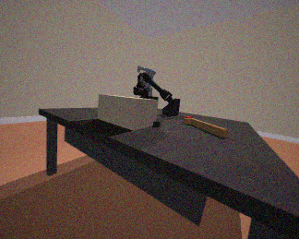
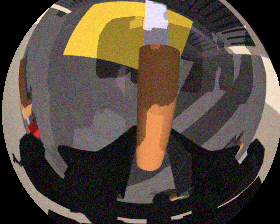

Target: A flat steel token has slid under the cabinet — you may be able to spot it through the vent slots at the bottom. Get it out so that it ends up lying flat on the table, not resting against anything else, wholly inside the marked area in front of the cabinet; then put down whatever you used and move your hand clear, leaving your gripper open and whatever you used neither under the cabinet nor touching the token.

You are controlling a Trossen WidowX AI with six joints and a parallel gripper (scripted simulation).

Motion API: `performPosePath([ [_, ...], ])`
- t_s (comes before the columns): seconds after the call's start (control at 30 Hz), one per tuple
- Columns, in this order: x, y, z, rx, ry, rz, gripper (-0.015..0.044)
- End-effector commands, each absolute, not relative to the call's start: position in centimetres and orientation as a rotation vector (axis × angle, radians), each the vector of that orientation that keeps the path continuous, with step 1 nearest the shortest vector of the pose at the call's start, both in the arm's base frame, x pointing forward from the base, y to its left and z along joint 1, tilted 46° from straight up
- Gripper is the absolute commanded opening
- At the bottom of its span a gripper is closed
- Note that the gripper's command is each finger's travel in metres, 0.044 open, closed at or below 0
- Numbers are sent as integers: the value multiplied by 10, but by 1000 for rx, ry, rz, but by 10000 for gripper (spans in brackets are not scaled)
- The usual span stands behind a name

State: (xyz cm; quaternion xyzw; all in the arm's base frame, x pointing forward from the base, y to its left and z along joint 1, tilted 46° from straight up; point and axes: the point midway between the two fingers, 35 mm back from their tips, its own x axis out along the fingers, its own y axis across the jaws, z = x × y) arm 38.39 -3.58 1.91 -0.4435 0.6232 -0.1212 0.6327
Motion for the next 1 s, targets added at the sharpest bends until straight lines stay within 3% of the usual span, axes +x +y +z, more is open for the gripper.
performPosePath([
  [0.0,381,-31,12,-1014,1432,-264,0],
  [0.97,367,-36,13,-1015,1433,-263,0],
])
